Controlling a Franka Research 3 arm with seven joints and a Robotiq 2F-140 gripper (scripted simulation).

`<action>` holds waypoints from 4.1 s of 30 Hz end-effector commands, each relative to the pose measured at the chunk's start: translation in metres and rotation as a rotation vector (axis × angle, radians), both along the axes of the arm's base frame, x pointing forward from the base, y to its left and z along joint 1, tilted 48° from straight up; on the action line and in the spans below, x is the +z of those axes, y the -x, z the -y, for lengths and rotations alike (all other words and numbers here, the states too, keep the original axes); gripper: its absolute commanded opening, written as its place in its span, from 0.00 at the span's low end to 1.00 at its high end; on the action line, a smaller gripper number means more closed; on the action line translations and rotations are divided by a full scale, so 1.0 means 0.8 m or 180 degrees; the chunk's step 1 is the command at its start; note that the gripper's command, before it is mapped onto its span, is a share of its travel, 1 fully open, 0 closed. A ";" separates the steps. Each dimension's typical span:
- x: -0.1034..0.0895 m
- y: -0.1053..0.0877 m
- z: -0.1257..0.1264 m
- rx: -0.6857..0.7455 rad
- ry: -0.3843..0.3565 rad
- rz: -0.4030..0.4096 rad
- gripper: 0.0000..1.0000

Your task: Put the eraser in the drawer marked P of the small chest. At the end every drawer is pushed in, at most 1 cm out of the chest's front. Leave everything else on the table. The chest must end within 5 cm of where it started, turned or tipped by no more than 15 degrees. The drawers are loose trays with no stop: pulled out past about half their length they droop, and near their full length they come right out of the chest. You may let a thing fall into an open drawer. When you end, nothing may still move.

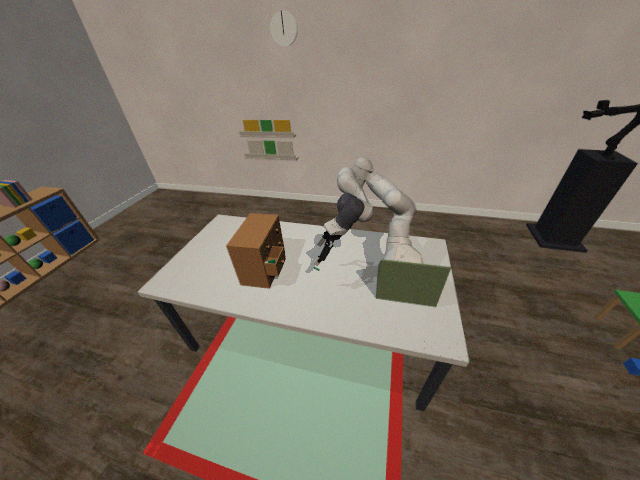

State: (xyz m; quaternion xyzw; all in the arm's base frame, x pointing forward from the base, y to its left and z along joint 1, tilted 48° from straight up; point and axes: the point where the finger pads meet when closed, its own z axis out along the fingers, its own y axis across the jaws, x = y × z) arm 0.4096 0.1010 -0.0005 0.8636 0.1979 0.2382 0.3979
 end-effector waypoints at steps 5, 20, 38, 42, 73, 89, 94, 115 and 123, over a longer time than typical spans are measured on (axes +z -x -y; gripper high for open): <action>-0.017 -0.037 0.001 0.0476 -0.0315 0.0646 1.00; -0.038 -0.067 0.020 0.1169 -0.0422 0.1217 1.00; -0.047 -0.081 0.028 0.1472 -0.0468 0.1466 1.00; -0.047 -0.081 0.028 0.1481 -0.0470 0.1473 1.00; -0.048 -0.086 0.029 0.1481 -0.0470 0.1473 0.00; -0.060 -0.136 0.035 0.1481 -0.0470 0.1473 0.00; -0.064 -0.153 0.037 0.1481 -0.0470 0.1473 0.00; -0.066 -0.163 0.038 0.1481 -0.0470 0.1473 0.00; -0.066 -0.163 0.038 0.1481 -0.0470 0.1473 0.00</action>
